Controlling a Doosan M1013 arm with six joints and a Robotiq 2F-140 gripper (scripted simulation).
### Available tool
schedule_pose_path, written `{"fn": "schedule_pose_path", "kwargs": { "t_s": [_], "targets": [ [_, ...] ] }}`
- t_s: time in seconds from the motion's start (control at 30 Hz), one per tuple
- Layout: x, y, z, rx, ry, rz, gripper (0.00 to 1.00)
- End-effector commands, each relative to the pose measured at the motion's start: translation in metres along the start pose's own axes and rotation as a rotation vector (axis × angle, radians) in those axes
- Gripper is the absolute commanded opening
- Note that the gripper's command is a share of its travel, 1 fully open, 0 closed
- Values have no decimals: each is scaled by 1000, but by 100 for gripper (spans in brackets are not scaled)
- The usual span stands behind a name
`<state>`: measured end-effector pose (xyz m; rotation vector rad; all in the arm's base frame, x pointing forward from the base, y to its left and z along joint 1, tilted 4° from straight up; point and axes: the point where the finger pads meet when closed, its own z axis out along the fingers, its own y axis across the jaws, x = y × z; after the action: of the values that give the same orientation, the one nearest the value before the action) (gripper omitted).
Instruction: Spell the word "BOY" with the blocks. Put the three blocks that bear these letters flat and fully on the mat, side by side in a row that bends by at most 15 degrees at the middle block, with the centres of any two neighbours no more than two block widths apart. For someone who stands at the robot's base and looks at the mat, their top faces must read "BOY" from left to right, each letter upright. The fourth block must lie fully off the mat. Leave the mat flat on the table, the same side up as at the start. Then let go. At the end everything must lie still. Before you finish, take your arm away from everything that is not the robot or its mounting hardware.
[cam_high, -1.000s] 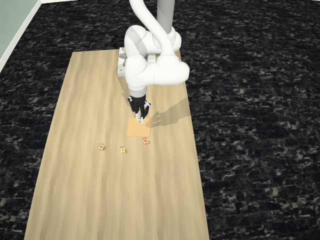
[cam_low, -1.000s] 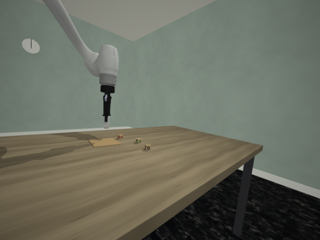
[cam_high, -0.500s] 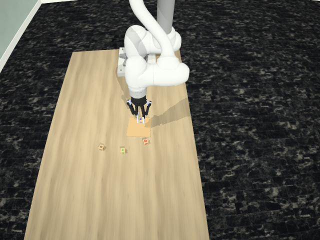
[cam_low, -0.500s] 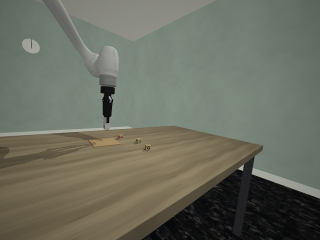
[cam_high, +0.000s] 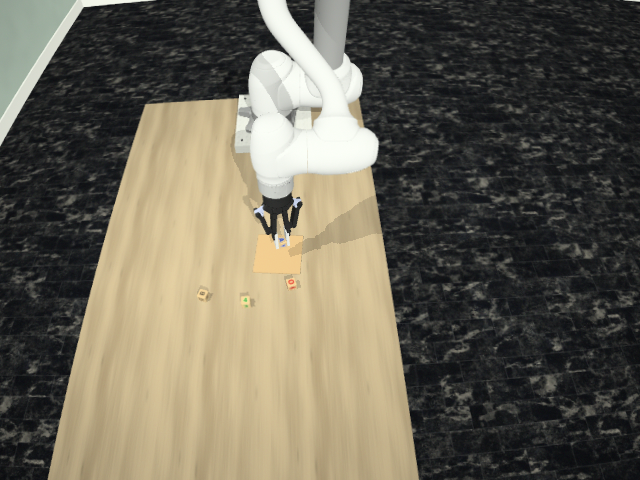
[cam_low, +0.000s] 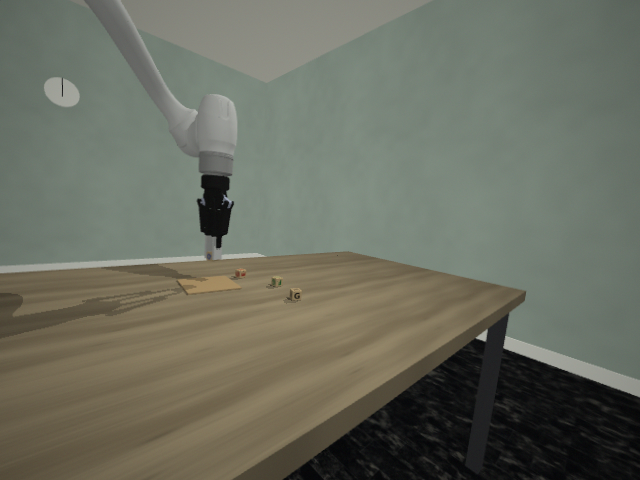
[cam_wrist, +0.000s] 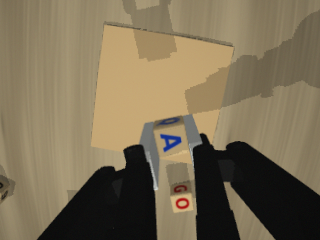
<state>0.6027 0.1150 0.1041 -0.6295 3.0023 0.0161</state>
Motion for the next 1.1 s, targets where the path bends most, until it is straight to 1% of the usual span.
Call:
{"fn": "schedule_pose_path", "kwargs": {
  "t_s": [0.0, 0.13, 0.23, 0.47, 0.57, 0.63, 0.7, 0.8, 0.87, 0.93, 1.07],
  "targets": [
    [3, 0, 7, -9, 2, -139, 13],
    [3, 0, 9, -9, 1, -246, 13],
    [3, 0, 9, -9, 1, -290, 13],
    [3, 0, 10, -9, 0, -303, 13],
    [3, 0, 10, -12, -20, -302, 13],
    [3, -1, 10, -15, -63, -301, 13],
    [5, -4, 10, -13, -135, -295, 13],
    [6, 0, 12, -45, -228, -301, 13],
    [6, 0, 12, -45, -228, -301, 13],
    [7, 0, 12, -60, -306, -300, 13],
    [8, 0, 12, -72, -395, -298, 13]
  ]
}}
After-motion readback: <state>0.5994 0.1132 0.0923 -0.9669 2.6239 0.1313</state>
